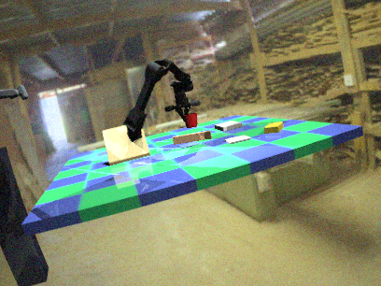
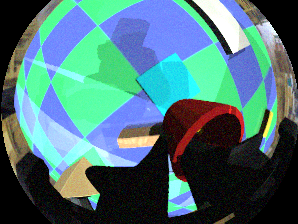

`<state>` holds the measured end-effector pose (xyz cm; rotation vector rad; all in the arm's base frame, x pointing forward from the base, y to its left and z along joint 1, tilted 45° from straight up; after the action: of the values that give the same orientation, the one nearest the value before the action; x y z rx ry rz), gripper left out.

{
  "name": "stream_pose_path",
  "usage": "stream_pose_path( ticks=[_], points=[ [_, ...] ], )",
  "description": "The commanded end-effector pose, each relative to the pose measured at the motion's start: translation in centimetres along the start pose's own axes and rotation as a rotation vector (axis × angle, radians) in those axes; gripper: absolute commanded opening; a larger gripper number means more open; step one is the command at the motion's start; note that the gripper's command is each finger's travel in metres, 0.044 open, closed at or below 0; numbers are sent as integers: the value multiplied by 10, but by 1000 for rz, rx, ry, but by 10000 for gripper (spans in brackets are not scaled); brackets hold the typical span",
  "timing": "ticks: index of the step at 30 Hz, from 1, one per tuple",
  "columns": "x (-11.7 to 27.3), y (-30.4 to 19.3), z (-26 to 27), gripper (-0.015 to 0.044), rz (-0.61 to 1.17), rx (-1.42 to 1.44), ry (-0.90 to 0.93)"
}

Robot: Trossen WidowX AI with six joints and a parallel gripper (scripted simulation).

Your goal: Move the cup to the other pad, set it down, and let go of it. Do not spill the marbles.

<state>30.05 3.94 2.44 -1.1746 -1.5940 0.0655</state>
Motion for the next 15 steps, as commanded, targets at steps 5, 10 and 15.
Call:
stream_pose_path(
  ticks=[5, 10, 15],
  points=[
    [1, 15, 3, 0, -1, -2, 5],
    [1, 25, 4, 0, -2, -2, 5],
    [1, 35, 6, 0, -2, -2, 5]
  ],
)
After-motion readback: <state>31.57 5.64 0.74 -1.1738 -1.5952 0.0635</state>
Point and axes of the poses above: the point midway between the two fingers, 35 mm back from their tips, its own x axis back along the fingers, its own z axis across the jaws, y = z × x, the point moved 4 cm from there along x, back along the fingers, and after that the axes turned 3 degrees about -x, right-handed, at the moved point
